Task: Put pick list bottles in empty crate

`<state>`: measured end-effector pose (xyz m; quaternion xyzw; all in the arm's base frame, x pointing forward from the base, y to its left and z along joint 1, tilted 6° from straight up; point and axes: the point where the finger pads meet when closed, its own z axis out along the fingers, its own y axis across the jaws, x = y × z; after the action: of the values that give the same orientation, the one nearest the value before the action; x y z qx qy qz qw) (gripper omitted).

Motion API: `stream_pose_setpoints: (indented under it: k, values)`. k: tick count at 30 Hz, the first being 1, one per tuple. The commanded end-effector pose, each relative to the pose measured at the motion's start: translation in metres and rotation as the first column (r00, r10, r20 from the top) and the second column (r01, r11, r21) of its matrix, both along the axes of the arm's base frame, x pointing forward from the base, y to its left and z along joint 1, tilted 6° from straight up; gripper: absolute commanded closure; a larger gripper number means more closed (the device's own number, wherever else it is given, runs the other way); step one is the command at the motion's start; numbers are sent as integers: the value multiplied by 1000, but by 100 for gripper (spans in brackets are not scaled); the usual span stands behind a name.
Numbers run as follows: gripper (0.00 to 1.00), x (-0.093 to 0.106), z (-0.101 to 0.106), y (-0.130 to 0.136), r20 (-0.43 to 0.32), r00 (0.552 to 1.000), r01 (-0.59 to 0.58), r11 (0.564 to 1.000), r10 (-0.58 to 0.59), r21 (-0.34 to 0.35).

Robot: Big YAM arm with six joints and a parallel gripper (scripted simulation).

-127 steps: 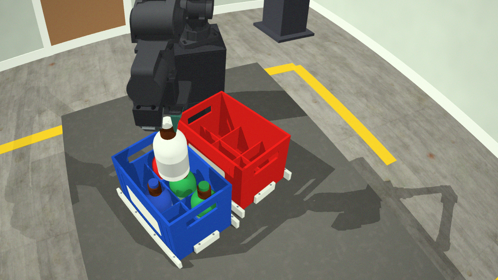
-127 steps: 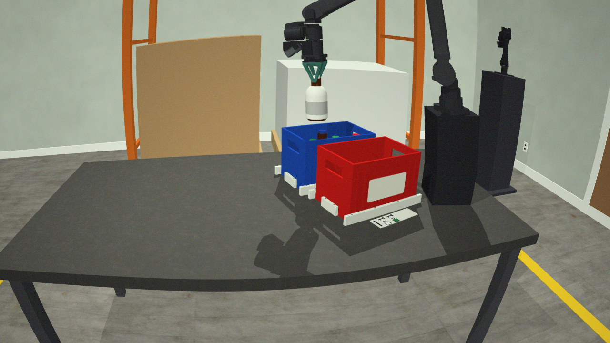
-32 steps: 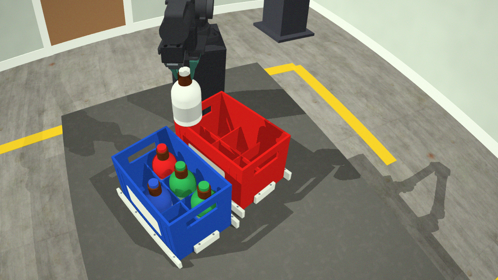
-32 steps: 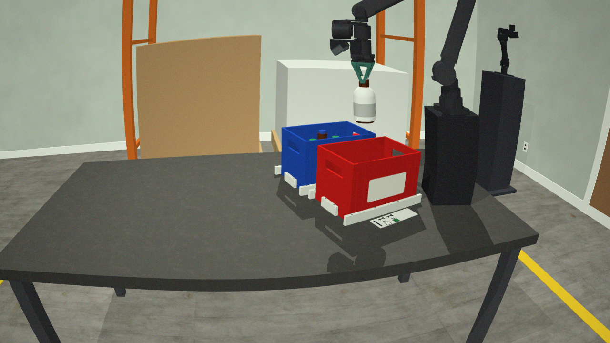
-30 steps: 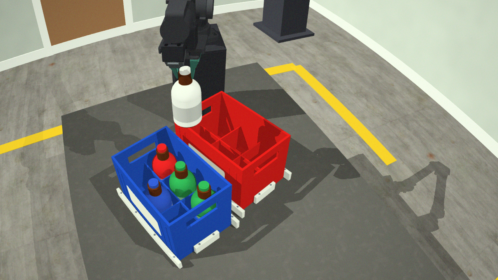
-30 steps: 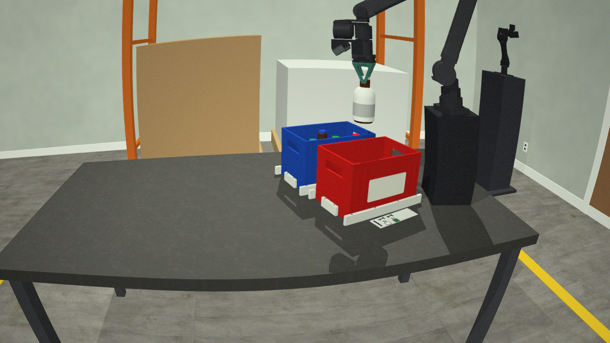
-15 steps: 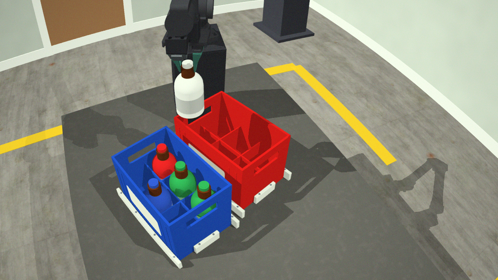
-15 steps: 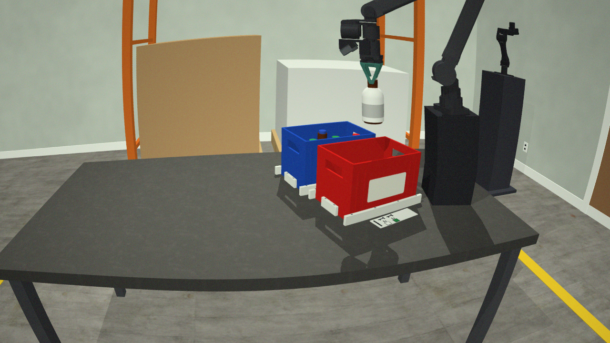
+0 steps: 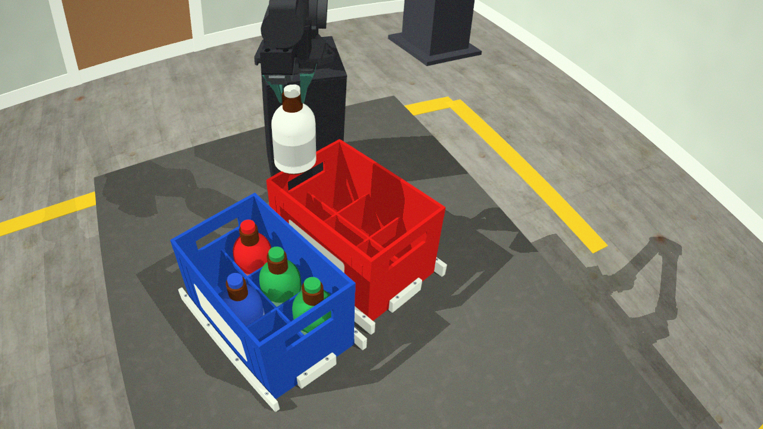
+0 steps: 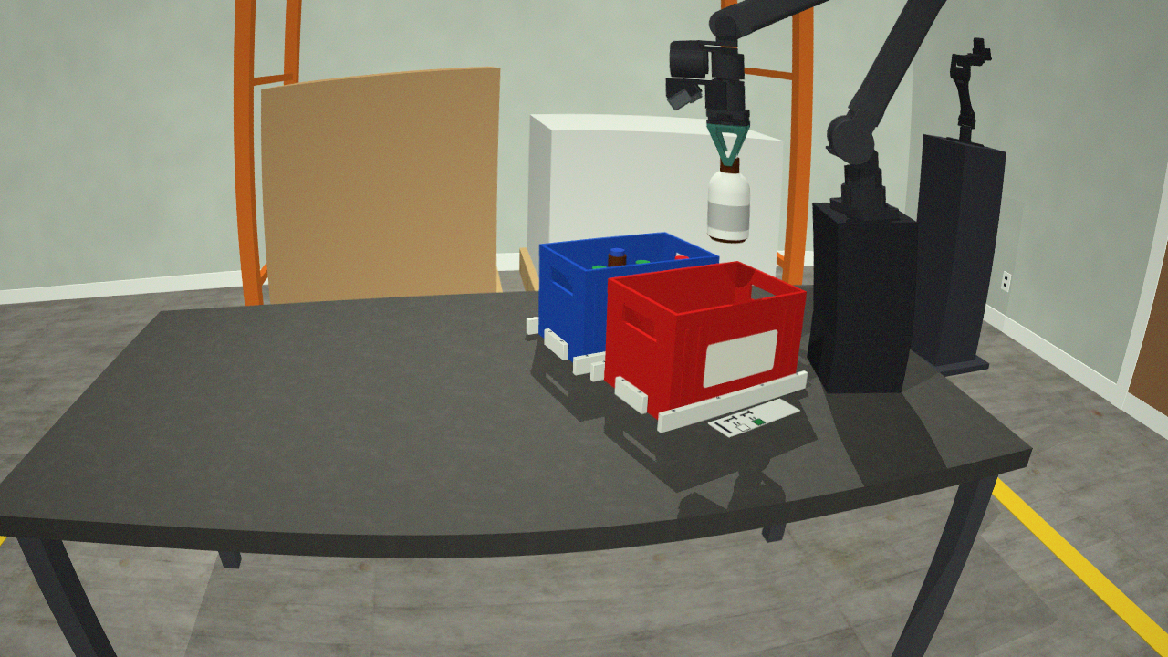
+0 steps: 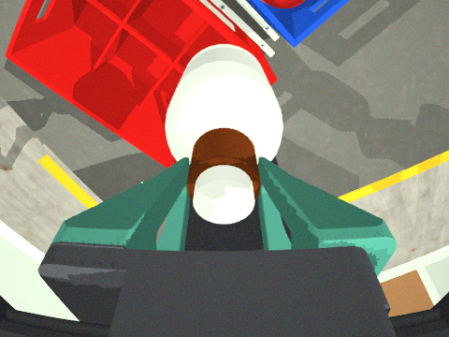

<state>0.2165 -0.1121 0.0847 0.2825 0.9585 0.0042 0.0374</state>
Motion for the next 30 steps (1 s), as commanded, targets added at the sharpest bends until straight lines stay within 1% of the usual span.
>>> stream_pose_setpoints:
  k: [1,2,4,8,9,10,11,12,14,15,16,18,19,22,23,25,26,28,30]
  values:
    - [100,9,9,3,53,999,-2,1000,4,-31]
    - [100,21,21,-2,85,996,-1,999,5,-47]
    - [100,7,4,7,53,999,-2,1000,4,-31]
    - [100,5,0,10,53,999,-2,1000,4,-30]
    - [100,20,20,4,87,996,-1,999,5,-46]
    - [100,23,19,3,102,995,0,999,6,-53]
    - [100,12,5,9,73,997,-2,999,5,-39]
    - [100,3,-5,13,53,999,-2,1000,4,-30]
    - [100,0,-8,16,49,999,-3,1000,4,-27]
    - [100,-4,-10,18,35,999,-3,1000,4,-20]
    - [100,-3,-11,18,42,999,-3,1000,4,-24]
    - [100,17,7,9,99,995,-1,999,6,-50]
    - [100,16,4,10,94,996,-1,999,5,-47]
    - [100,-1,-16,18,53,999,-3,1000,4,-28]
    - [100,-2,-17,19,53,999,-3,1000,4,-28]
    - [100,-2,-17,19,53,999,-3,1000,4,-28]
    - [100,12,2,13,80,997,-2,999,5,-40]
    - [100,18,2,10,102,995,-3,999,8,-50]
    - [100,15,-4,12,93,996,-2,999,6,-46]
